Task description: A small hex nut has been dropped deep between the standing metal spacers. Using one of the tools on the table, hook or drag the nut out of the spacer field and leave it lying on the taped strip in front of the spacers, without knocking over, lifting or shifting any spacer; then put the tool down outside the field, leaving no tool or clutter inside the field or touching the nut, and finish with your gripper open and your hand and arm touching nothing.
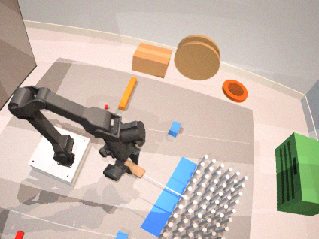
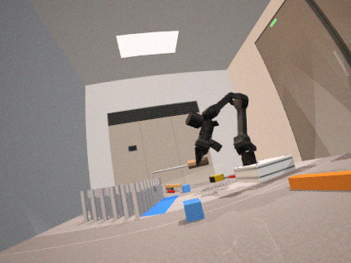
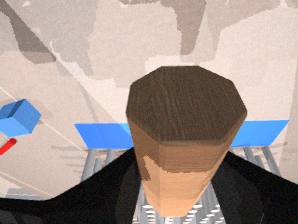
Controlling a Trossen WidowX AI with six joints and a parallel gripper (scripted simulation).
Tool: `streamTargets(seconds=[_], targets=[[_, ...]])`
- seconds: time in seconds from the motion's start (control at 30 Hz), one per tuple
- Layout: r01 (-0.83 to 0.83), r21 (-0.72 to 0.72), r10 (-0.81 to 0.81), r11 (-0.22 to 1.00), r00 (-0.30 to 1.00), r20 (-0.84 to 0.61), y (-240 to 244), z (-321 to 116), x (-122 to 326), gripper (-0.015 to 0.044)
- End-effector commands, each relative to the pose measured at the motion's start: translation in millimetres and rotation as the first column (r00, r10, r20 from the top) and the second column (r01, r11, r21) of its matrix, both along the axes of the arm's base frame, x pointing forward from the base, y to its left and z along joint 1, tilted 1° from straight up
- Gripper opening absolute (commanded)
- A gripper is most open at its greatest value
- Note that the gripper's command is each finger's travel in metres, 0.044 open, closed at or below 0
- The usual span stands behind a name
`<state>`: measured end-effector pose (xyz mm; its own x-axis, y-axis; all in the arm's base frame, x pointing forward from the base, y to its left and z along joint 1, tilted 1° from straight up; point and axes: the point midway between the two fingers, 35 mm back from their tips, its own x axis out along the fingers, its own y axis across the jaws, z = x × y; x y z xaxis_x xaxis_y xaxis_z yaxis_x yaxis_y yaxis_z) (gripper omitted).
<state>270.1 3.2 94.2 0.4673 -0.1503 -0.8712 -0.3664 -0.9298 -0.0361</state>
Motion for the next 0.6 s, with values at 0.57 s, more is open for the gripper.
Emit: streamTargets(seconds=[0.57], targets=[[0.003, -0.009, -0.003, 1.000, 1.000, 0.004, -2, -103, -14, 0.0000]])
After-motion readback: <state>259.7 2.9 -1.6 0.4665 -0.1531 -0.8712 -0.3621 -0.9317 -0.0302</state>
